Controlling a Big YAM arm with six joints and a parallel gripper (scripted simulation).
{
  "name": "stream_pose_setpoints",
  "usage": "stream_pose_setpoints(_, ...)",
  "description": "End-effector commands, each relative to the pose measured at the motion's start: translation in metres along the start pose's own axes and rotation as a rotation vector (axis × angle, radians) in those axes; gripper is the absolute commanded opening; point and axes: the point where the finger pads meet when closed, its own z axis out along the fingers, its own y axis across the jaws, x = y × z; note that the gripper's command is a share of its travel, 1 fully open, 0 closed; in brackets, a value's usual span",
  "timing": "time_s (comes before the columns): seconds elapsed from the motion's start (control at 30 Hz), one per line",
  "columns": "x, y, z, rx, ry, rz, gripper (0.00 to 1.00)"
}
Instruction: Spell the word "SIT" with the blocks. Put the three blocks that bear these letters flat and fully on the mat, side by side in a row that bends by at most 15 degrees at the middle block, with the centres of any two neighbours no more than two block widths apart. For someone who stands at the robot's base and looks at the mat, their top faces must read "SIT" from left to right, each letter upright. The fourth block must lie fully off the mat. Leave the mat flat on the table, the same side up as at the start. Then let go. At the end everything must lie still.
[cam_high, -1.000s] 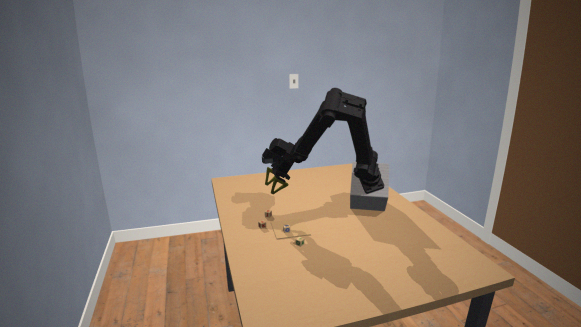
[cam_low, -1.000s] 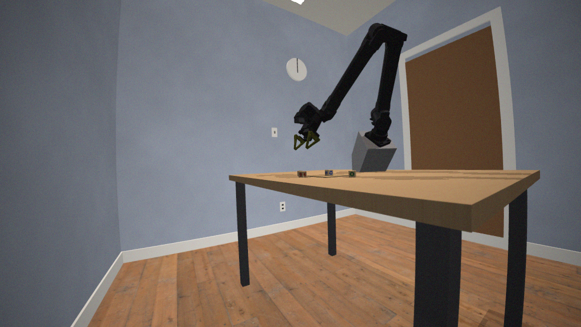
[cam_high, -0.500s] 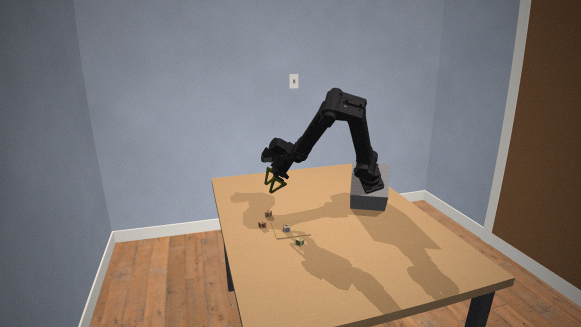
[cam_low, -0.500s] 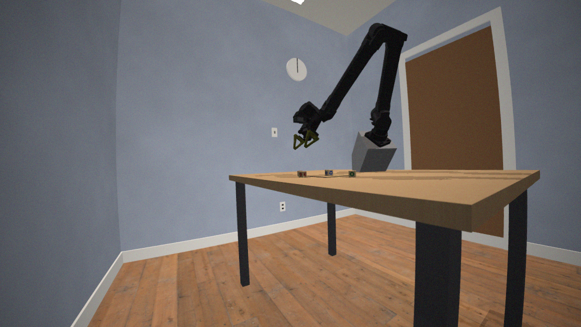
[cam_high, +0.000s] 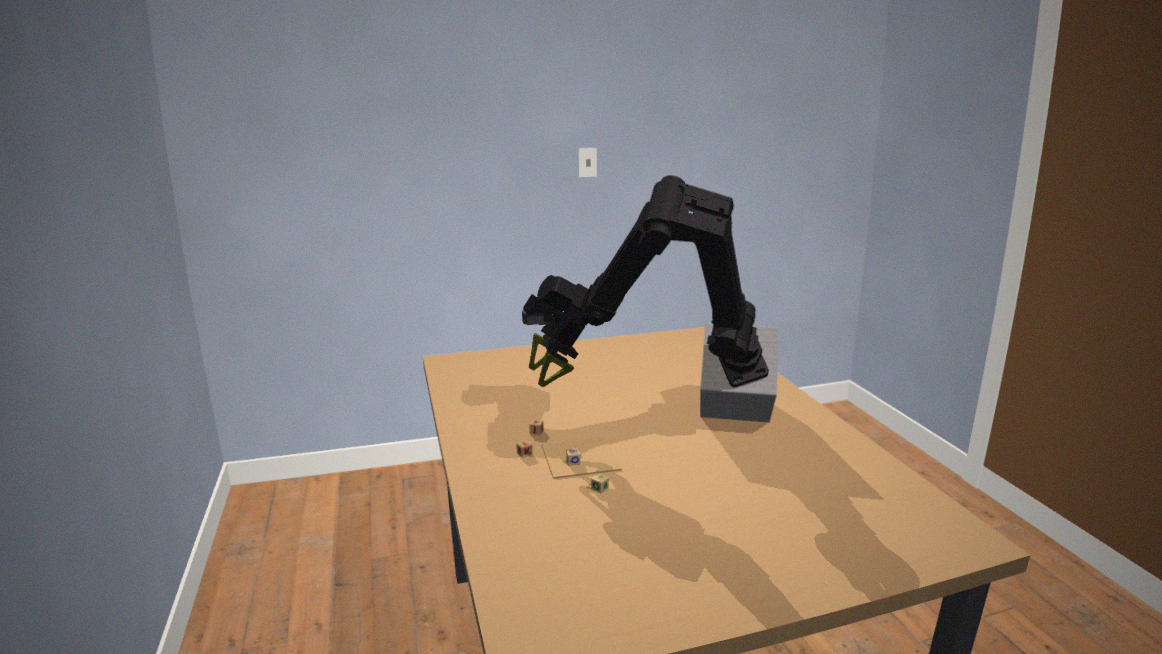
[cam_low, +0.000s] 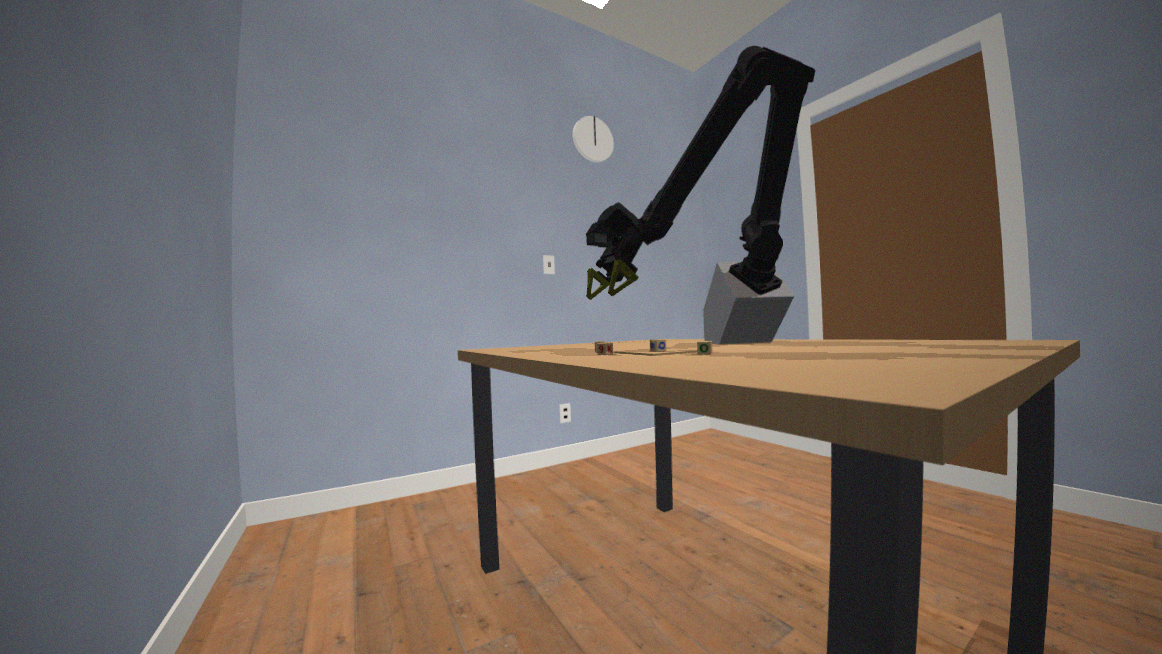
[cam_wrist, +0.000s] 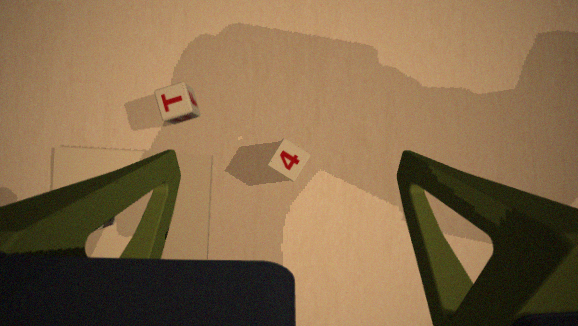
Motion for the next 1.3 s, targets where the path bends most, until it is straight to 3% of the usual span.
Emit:
stream_pose_setpoints(0.0,-0.026,0.001,-0.002,0.003,-0.042,-0.047,1.0)
stream_pose_setpoints(0.7,-0.026,0.001,-0.002,0.003,-0.042,-0.047,1.0)
stream_pose_setpoints(0.73,-0.014,-0.002,-0.002,0.004,-0.021,-0.022,1.0)
stream_pose_setpoints(0.93,-0.025,0.008,0.005,-0.002,0.0,-0.047,1.0)
stream_pose_setpoints(1.03,-0.026,0.019,0.009,0.002,0.055,-0.029,1.0)
stream_pose_setpoints(1.13,-0.025,0.041,0.012,0.01,0.146,-0.004,1.0)
stream_pose_setpoints(1.17,-0.025,0.041,0.012,0.01,0.146,-0.004,1.0)
stream_pose_setpoints(1.23,-0.024,0.06,0.011,0.015,0.222,0.012,1.0)
stream_pose_setpoints(1.27,-0.024,0.06,0.011,0.015,0.222,0.012,1.0)
